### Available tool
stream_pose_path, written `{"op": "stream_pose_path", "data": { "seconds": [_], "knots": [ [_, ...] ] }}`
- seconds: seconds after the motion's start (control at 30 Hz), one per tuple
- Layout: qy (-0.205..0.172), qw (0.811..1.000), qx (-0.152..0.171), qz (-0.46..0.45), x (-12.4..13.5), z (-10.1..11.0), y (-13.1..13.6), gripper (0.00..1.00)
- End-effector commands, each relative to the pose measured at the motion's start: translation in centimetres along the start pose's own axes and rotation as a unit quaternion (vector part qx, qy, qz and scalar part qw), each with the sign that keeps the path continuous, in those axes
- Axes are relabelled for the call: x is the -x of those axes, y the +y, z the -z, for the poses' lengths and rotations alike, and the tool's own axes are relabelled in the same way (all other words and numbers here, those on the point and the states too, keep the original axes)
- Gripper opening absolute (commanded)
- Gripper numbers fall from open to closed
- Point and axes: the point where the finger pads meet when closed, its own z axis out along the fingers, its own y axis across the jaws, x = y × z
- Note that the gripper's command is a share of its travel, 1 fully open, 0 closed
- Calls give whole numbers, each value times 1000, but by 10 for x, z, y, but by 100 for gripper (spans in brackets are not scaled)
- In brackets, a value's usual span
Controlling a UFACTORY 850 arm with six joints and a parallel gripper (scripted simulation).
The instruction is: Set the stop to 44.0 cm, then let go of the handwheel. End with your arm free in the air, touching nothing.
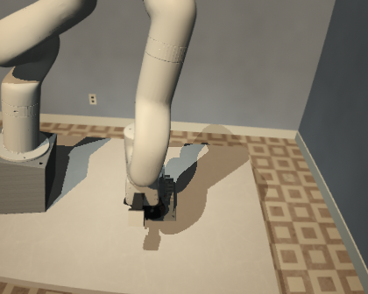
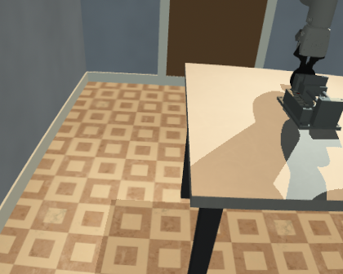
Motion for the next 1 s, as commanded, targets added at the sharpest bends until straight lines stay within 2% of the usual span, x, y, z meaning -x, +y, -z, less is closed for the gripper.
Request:
{"op": "stream_pose_path", "data": {
  "seconds": [0.0,0.17,0.33,0.6,0.97],
  "knots": [
    [2,1000,-1,0,0,-6,6,6],
    [2,1000,-1,0,0,-13,10,6],
    [2,1000,-1,0,0,-31,11,6],
    [2,1000,-1,0,-1,-56,-5,6],
    [2,1000,-1,0,-1,-60,-30,6]
  ]
}}
